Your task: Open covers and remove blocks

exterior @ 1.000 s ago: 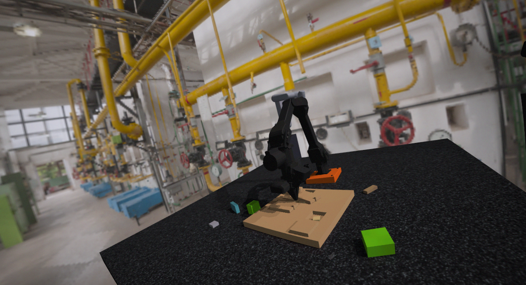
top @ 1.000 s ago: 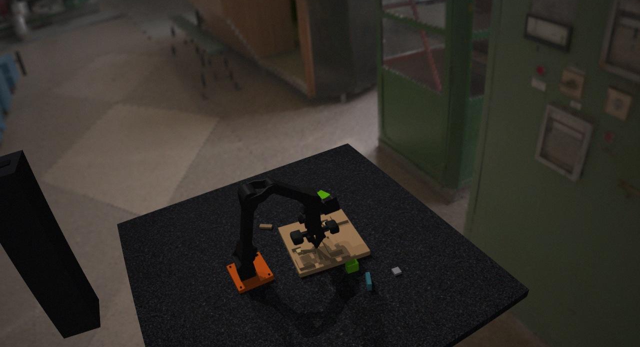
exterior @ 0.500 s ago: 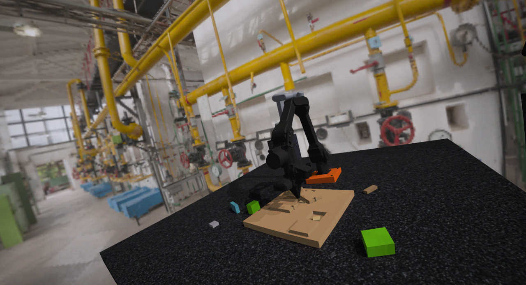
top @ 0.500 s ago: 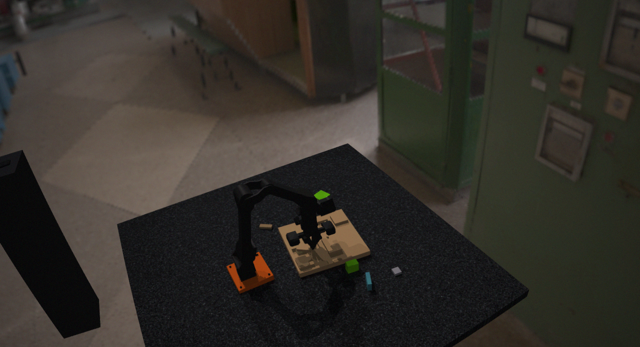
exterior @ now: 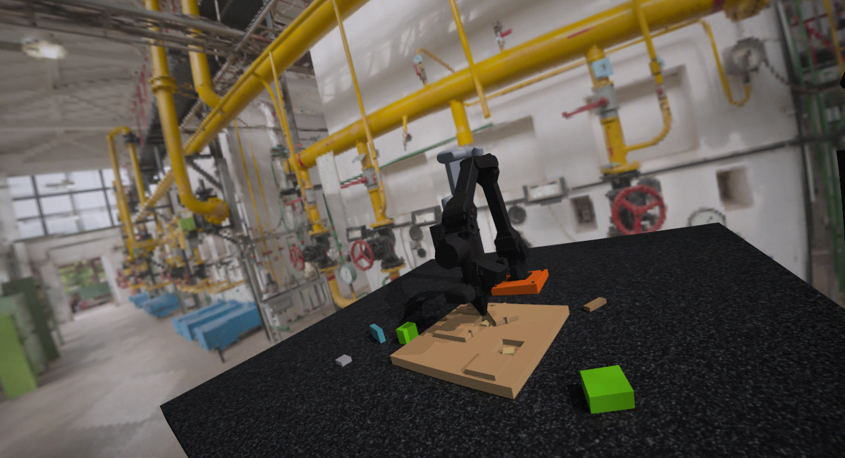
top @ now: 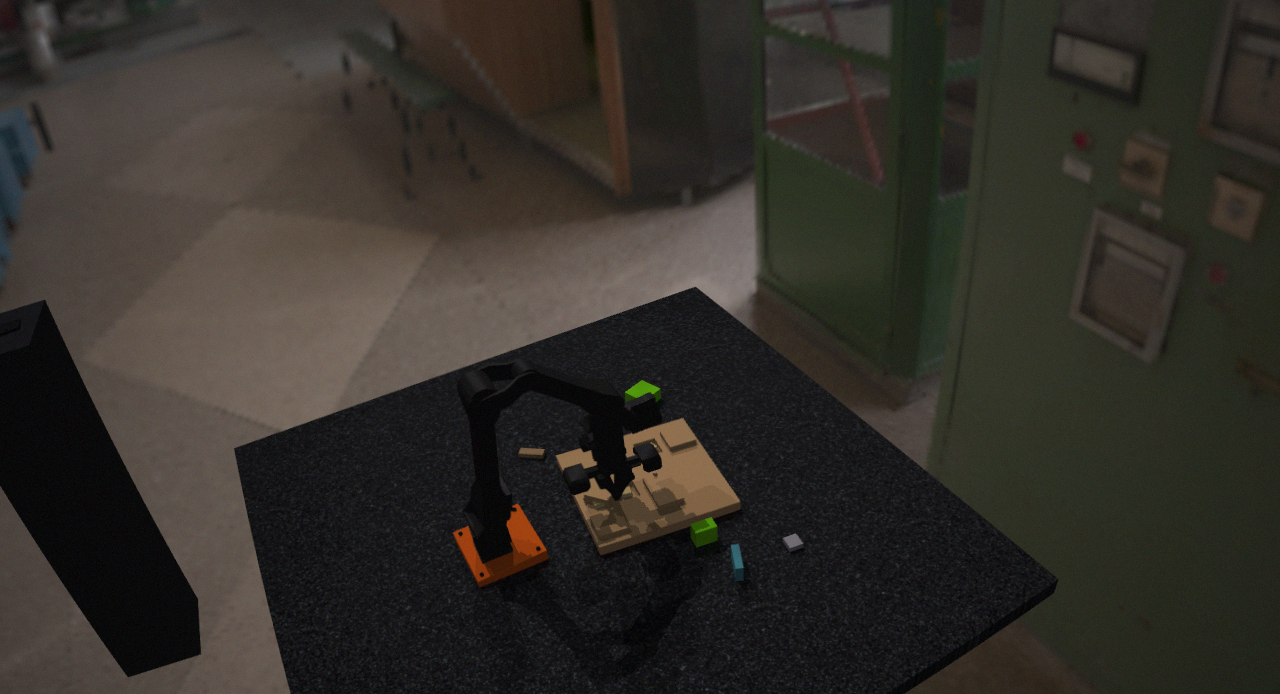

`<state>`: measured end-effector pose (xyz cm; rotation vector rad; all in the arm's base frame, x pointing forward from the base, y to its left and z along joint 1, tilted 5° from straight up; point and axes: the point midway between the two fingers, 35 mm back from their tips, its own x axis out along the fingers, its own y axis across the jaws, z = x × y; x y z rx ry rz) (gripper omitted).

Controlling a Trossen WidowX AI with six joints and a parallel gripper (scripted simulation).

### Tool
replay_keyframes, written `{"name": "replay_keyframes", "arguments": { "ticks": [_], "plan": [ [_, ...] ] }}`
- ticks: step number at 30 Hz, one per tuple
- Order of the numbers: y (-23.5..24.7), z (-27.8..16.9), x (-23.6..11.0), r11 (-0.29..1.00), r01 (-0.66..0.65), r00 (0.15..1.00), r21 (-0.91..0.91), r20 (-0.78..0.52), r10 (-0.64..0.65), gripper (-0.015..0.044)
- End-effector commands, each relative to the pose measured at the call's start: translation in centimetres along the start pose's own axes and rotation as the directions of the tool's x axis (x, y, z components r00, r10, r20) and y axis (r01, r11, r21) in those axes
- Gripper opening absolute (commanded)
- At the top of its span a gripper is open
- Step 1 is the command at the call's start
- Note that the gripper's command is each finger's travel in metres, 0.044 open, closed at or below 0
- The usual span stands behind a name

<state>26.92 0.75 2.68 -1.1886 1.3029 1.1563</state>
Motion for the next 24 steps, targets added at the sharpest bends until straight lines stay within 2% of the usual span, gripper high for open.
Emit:
{"name": "replay_keyframes", "arguments": {
  "ticks": [1, 24],
  "plan": [
    [0.5, 0.1, 0.0, 1.0, 0.001, 1.0, 0.004, 0.001, -0.001, 0.0],
    [2.6, 1.4, 0.0, 1.0, -0.001, 1.0, 0.004, 0.003, 0.001, 0.0]
  ]
}}
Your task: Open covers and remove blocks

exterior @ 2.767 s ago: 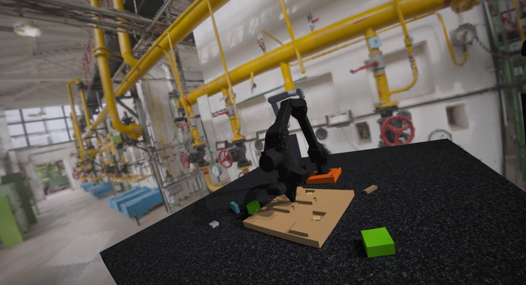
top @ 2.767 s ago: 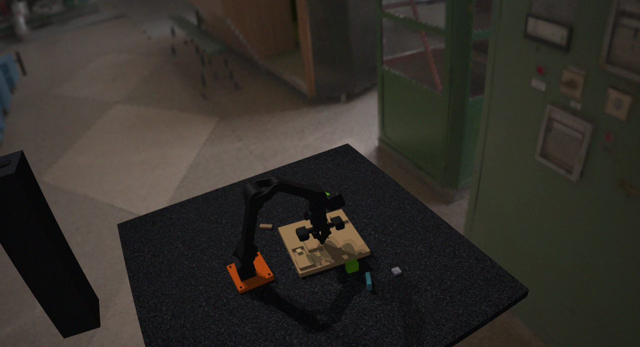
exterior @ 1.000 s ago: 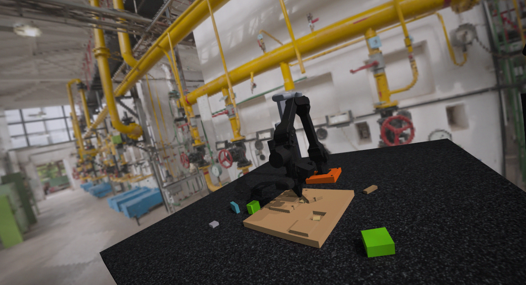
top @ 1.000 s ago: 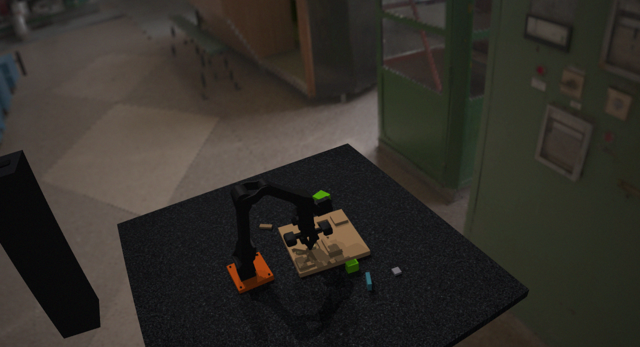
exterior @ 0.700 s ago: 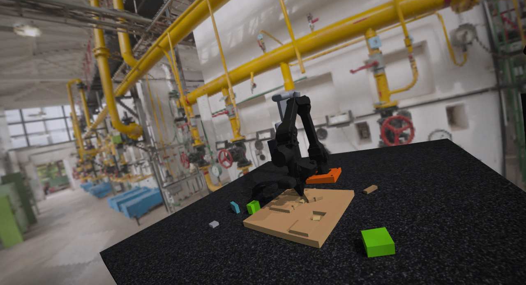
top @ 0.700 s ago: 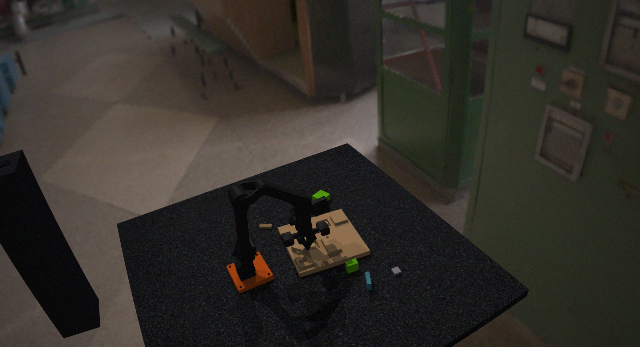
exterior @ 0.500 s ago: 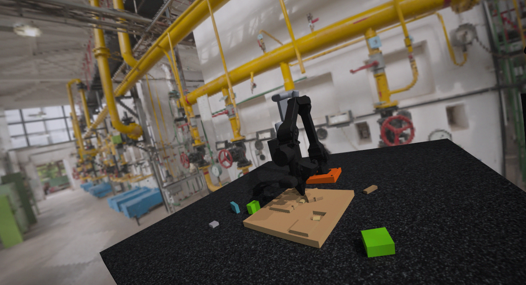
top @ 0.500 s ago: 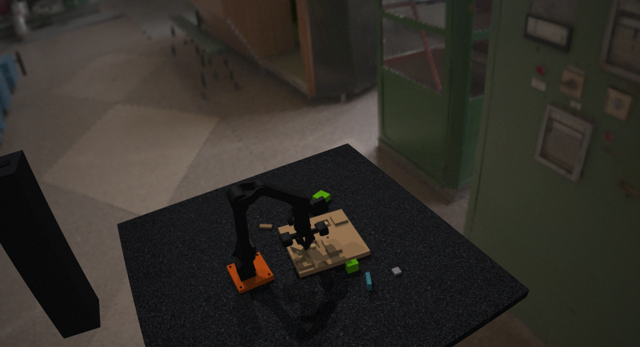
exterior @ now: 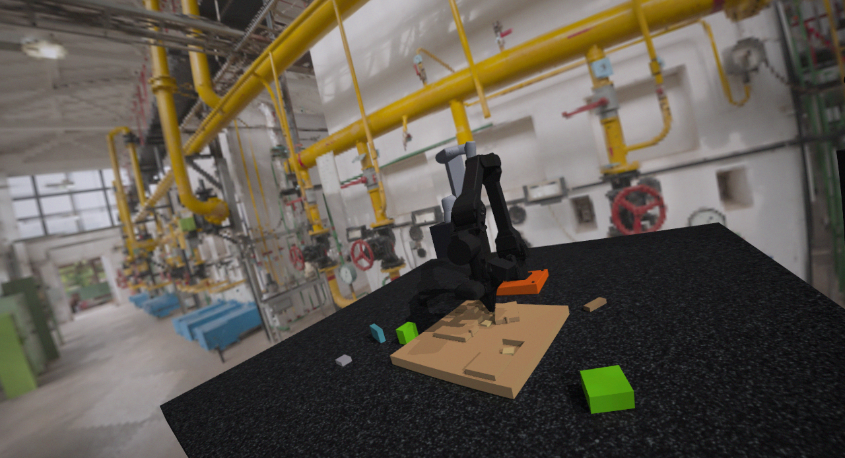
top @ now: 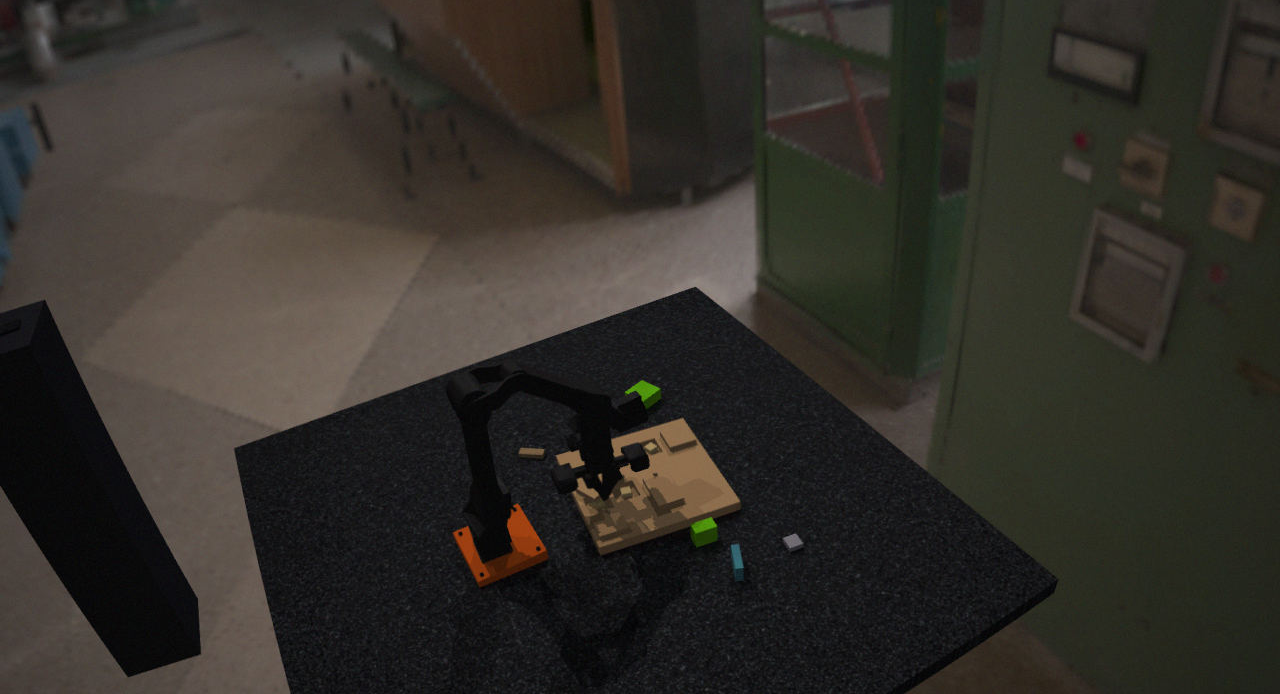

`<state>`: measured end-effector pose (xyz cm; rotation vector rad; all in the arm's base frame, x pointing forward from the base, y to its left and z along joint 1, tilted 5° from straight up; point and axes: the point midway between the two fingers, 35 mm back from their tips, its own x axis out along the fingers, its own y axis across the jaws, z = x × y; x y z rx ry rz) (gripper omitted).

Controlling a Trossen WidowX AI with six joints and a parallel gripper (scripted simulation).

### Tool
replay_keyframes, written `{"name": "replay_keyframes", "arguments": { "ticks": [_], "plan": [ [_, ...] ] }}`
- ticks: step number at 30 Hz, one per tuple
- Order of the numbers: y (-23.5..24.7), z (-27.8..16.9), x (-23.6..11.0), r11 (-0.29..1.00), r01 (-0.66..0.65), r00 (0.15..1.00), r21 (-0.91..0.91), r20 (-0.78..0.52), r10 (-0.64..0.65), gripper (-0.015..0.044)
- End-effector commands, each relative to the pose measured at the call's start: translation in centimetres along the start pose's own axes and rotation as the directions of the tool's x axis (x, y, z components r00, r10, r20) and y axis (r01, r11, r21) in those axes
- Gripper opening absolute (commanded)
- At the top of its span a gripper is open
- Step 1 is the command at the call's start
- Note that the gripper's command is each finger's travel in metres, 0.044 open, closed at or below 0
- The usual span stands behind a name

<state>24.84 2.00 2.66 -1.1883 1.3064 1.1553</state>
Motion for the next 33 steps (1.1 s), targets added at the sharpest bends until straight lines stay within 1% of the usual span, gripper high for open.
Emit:
{"name": "replay_keyframes", "arguments": {
  "ticks": [1, 33],
  "plan": [
    [0.5, 0.4, 0.0, 1.0, 0.001, 1.0, 0.003, 0.005, -0.001, 0.0],
    [2.9, 3.3, 0.0, 1.0, -0.001, 1.0, 0.002, 0.008, 0.001, 0.0]
  ]
}}
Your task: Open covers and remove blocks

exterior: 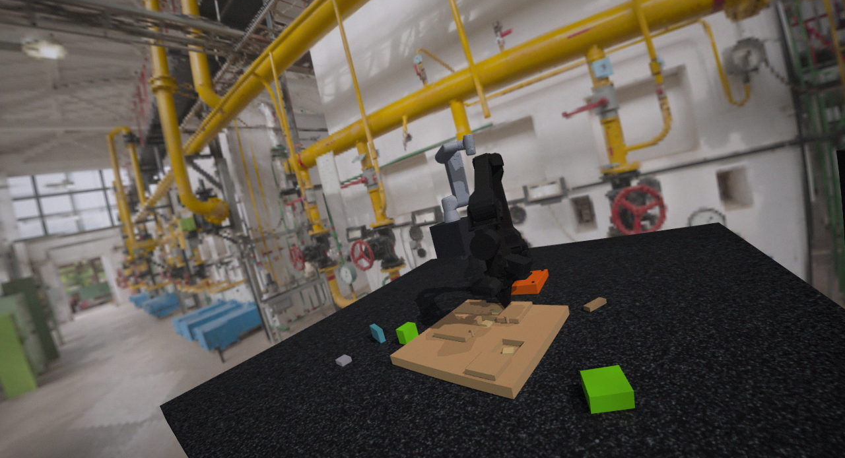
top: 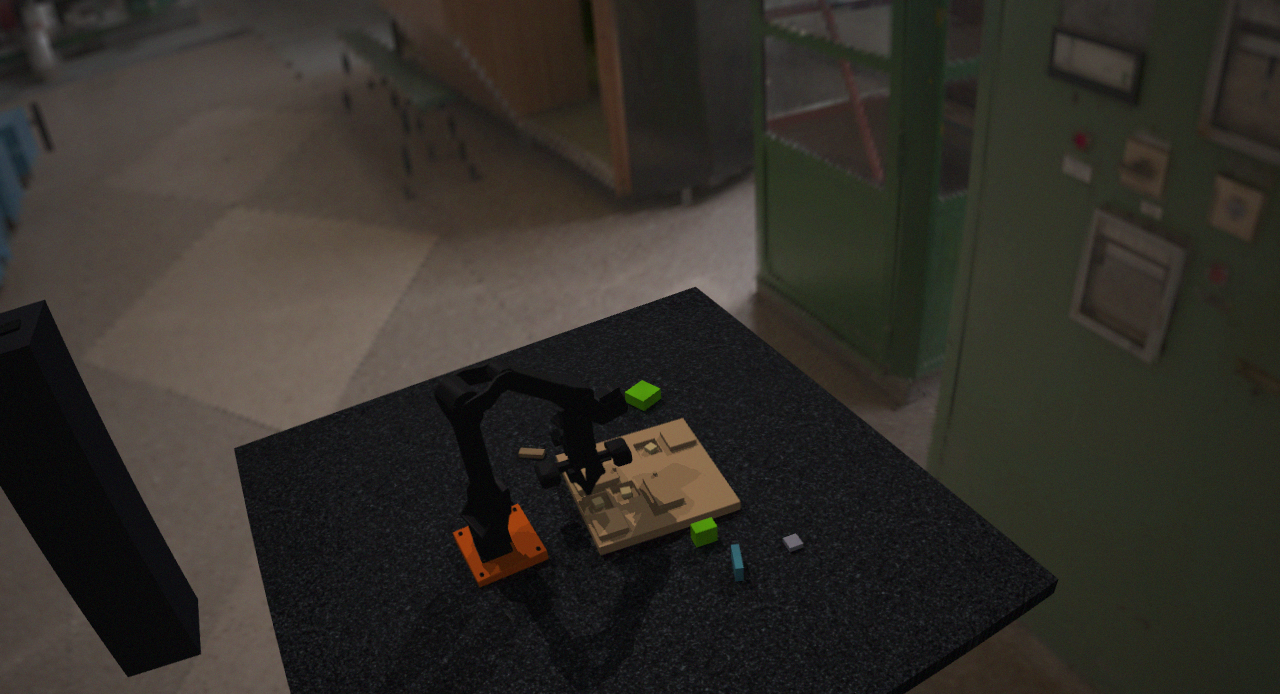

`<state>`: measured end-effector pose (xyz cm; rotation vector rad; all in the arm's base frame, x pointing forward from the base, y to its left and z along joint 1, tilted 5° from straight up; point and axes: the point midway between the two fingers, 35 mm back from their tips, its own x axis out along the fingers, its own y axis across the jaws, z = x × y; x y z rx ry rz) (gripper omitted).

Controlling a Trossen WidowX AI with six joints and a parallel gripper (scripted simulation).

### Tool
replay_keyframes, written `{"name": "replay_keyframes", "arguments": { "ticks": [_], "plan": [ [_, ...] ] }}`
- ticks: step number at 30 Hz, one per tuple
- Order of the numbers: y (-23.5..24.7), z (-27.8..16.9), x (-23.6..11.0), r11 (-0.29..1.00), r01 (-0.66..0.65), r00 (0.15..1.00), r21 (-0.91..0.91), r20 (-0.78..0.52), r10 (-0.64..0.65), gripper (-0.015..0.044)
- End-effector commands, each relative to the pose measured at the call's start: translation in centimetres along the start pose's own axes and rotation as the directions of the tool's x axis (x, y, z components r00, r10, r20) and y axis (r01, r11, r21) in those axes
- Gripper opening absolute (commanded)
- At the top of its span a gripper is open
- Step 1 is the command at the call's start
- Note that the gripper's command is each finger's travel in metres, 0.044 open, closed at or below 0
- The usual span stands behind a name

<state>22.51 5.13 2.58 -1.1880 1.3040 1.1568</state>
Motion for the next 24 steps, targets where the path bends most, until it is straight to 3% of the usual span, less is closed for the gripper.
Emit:
{"name": "replay_keyframes", "arguments": {
  "ticks": [1, 24],
  "plan": [
    [0.3, 0.3, -0.1, 1.0, -0.002, 1.0, 0.004, 0.006, 0.002, 0.0],
    [0.2, 0.4, -3.0, 1.0, -0.001, 1.0, 0.004, 0.006, 0.001, 0.0]
  ]
}}
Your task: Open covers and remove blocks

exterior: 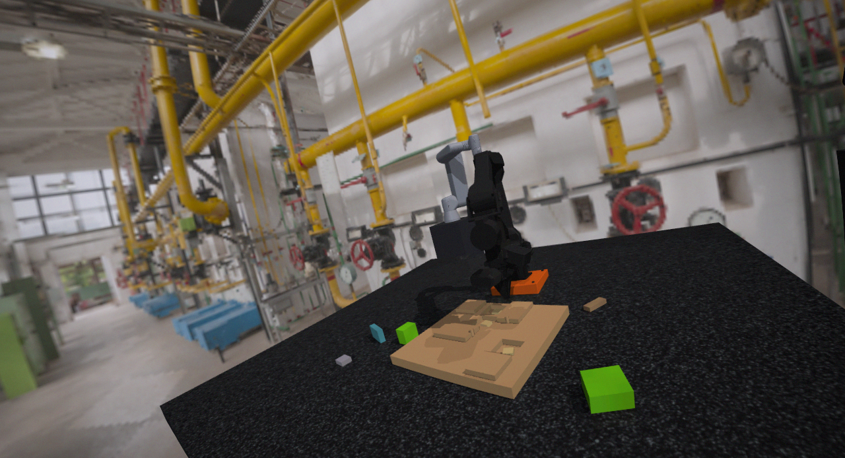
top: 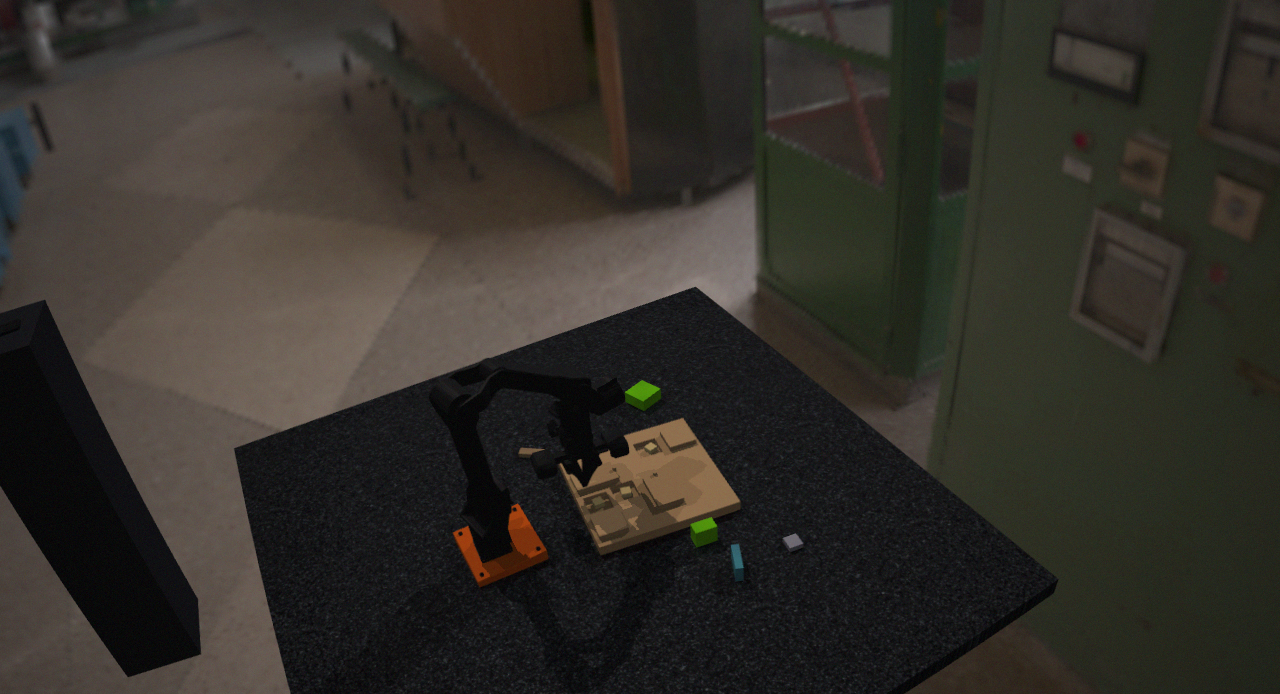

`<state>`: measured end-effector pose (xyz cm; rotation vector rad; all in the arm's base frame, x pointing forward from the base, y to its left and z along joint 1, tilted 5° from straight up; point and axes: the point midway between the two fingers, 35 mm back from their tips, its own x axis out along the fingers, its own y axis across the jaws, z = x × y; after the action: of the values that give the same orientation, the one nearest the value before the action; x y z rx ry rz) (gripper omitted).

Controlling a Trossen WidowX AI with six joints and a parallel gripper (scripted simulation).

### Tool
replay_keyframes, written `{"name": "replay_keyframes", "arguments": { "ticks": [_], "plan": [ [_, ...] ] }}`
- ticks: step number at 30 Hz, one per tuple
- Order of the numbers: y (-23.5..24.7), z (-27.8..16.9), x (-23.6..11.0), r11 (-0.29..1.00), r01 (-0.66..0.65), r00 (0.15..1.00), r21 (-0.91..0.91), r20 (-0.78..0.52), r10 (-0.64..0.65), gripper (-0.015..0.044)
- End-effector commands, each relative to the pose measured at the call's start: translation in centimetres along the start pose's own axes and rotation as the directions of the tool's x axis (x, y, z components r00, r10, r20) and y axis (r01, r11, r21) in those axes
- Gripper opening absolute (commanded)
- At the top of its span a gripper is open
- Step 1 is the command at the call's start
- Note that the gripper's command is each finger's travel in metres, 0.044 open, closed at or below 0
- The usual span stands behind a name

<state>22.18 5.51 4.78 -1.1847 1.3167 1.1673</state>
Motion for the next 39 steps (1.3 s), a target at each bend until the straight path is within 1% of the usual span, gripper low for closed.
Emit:
{"name": "replay_keyframes", "arguments": {
  "ticks": [1, 17, 18, 19, 20, 22, 24, 26, 28, 30, 32, 34, 35, 39],
  "plan": [
    [-0.2, 0.1, -0.9, 1.0, 0.013, 1.0, 0.006, 0.01, -0.013, 0.0],
    [-0.1, 0.1, -3.0, 1.0, 0.013, 1.0, 0.006, 0.01, -0.013, 0.0],
    [0.0, -0.1, -2.2, 1.0, 0.0, 1.0, 0.019, 0.0, 0.0, 0.0],
    [-0.2, -0.1, -2.3, 0.997, 0.001, 1.0, 0.074, 0.0, -0.001, 0.0],
    [-0.6, -0.3, -2.4, 0.986, 0.001, 1.0, 0.167, 0.001, -0.001, 0.0],
    [-1.4, -0.7, -2.6, 0.924, 0.002, 1.0, 0.382, 0.002, -0.003, 0.0],
    [-2.3, -1.2, -2.8, 0.815, 0.002, 1.0, 0.579, 0.002, -0.005, 0.0],
    [-3.2, -1.7, -3.0, 0.666, 0.002, 1.0, 0.746, 0.003, -0.006, 0.0],
    [-4.0, -2.2, -3.2, 0.482, 0.001, 1.0, 0.876, 0.003, -0.008, 0.0],
    [-4.9, -2.8, -3.3, 0.275, -0.001, 1.0, 0.962, 0.004, -0.01, 0.0],
    [-5.7, -3.5, -3.5, 0.053, -0.003, 1.0, 0.999, 0.004, -0.012, 0.0],
    [-6.5, -4.1, -3.6, -0.171, -0.006, 1.0, 0.985, 0.004, -0.013, 0.0],
    [-6.9, -4.5, -3.6, -0.261, -0.007, 1.0, 0.965, 0.004, -0.014, 0.0],
    [-7.9, -5.5, -3.7, -0.49, -0.011, 1.0, 0.872, 0.004, -0.016, 0.0]
  ]
}}
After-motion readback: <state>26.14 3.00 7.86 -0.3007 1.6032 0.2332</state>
